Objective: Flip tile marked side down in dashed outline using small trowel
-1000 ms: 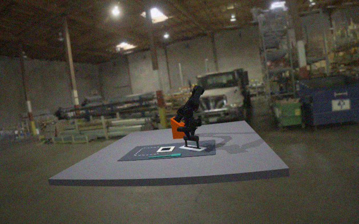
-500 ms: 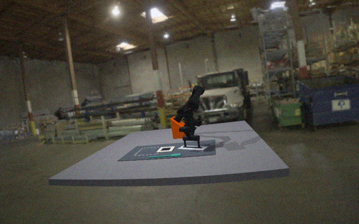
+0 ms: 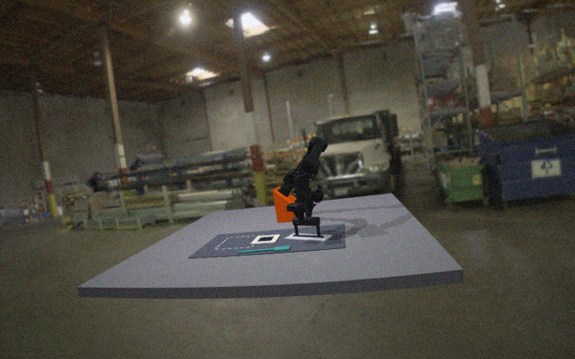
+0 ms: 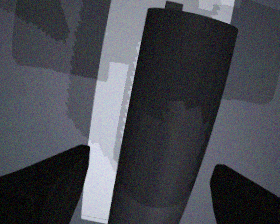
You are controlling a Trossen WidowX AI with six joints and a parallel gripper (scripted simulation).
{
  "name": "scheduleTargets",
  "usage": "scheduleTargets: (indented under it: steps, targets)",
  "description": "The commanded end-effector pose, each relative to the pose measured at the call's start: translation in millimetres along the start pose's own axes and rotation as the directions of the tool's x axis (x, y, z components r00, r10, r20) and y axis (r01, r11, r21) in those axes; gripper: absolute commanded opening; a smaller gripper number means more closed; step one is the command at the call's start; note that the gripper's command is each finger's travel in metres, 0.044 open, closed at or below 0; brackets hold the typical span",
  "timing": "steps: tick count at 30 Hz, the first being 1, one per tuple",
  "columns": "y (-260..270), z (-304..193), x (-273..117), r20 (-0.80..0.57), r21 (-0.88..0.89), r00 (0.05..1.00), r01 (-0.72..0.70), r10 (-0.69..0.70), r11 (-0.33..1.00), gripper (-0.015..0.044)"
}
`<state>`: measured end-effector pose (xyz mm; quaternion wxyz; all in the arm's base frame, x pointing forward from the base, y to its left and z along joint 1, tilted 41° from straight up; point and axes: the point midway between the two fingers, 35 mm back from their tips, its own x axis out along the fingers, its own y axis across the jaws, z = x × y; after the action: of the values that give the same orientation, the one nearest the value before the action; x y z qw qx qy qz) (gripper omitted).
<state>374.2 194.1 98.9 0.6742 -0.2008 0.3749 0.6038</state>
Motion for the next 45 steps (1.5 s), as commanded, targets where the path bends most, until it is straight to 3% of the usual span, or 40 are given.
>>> scheduleTargets:
  steps: [1,6,11,23,34,45]
  targets:
    - [0.0,-0.9,0.4,-0.002,-0.004,1.000,0.000,0.000,1.000,0.0270]
    - [0.0,-0.9,-2.1,-0.002,-0.004,1.000,0.000,0.000,1.000,0.0270]
    - [2.9,-1.4,-44.6,-0.001,-0.008,1.000,0.000,0.000,1.000,0.0270]
    - [2.5,-4.4,-53.0,-0.015,0.000,1.000,0.019,-0.019,1.000,0.0300]
    - [13.1,-14.4,-19.6,-0.148,-0.046,0.950,0.270,-0.274,0.962,0.0300]
    - [26.5,-16.7,-6.1,-0.130,-0.061,0.818,0.558,-0.561,0.828,0.0300]
